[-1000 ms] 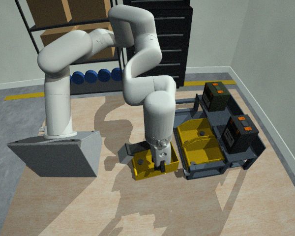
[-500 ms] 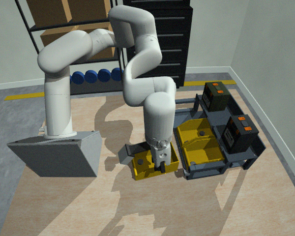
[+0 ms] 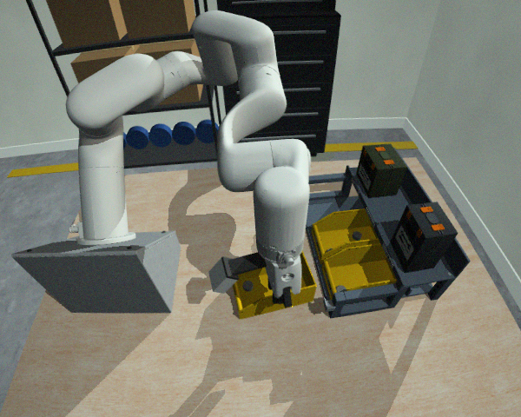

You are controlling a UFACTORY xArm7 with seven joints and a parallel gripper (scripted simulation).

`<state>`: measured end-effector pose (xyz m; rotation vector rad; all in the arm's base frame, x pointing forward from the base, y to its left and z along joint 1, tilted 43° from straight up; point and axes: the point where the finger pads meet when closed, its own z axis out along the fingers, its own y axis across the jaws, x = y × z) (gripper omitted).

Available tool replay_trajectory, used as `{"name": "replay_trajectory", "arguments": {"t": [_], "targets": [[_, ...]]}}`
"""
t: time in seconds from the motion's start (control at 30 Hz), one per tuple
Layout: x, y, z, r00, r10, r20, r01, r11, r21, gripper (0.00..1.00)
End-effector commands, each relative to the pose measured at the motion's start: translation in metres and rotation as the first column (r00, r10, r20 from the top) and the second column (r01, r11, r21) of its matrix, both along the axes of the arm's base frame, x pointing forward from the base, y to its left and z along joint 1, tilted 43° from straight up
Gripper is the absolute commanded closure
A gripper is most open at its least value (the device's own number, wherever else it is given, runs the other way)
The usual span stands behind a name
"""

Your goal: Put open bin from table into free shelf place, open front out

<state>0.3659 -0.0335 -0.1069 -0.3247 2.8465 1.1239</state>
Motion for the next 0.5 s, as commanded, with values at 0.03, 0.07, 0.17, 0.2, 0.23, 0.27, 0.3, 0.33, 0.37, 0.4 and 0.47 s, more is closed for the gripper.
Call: {"name": "replay_trajectory", "arguments": {"t": [0.03, 0.07, 0.17, 0.2, 0.23, 0.27, 0.3, 0.33, 0.37, 0.4, 0.47], "targets": [[0.0005, 0.0043, -0.0057, 1.000, -0.002, 0.002, 0.002, 1.000, -0.002, 0.72], [0.0005, 0.0043, -0.0057, 1.000, -0.002, 0.002, 0.002, 1.000, -0.002, 0.72], [0.0005, 0.0043, -0.0057, 1.000, -0.002, 0.002, 0.002, 1.000, -0.002, 0.72], [0.0005, 0.0043, -0.0057, 1.000, -0.002, 0.002, 0.002, 1.000, -0.002, 0.72], [0.0005, 0.0043, -0.0057, 1.000, -0.002, 0.002, 0.002, 1.000, -0.002, 0.72], [0.0005, 0.0043, -0.0057, 1.000, -0.002, 0.002, 0.002, 1.000, -0.002, 0.72], [0.0005, 0.0043, -0.0057, 1.000, -0.002, 0.002, 0.002, 1.000, -0.002, 0.72], [0.0005, 0.0043, -0.0057, 1.000, -0.002, 0.002, 0.002, 1.000, -0.002, 0.72], [0.0005, 0.0043, -0.0057, 1.000, -0.002, 0.002, 0.002, 1.000, -0.002, 0.72], [0.0005, 0.0043, -0.0057, 1.000, -0.002, 0.002, 0.002, 1.000, -0.002, 0.72], [0.0005, 0.0055, -0.0071, 1.000, -0.002, 0.002, 0.002, 1.000, -0.002, 0.72]]}}
